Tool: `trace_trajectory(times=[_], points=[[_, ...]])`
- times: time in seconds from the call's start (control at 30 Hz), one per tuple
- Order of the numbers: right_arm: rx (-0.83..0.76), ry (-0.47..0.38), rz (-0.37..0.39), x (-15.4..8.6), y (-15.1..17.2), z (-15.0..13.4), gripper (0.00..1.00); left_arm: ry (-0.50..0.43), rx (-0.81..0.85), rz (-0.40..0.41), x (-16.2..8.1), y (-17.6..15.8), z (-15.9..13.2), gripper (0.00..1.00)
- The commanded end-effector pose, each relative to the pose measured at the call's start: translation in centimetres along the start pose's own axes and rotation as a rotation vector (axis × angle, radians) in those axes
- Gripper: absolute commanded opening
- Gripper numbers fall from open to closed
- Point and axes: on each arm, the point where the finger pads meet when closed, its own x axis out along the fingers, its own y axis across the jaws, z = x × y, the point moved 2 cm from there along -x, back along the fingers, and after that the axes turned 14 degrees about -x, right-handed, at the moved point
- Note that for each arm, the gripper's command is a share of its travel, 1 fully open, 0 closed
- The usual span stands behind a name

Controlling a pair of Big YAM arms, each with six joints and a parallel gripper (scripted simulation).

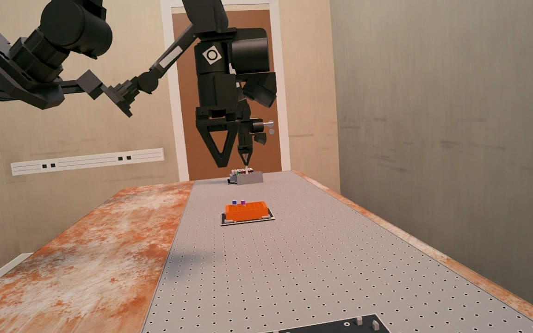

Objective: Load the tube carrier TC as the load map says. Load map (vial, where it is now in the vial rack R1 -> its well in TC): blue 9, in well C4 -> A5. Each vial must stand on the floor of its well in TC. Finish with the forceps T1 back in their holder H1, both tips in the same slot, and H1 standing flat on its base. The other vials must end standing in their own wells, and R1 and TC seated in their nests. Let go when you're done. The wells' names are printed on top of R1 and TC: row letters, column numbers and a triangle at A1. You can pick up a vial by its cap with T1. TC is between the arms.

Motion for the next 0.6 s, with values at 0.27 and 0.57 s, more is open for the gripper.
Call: trace_trajectory(times=[0.27, 0.57], points=[[-0.008, -0.009, -0.01, -0.18, -0.4, 0.5, 1.0, -0.021, 0.0, 0.003, -0.49, -0.03, 0.86, 0.07], [-0.008, -0.009, -0.01, -0.18, -0.4, 0.5, 1.0, -0.021, 0.0, 0.003, -0.49, -0.03, 0.86, 0.07]])
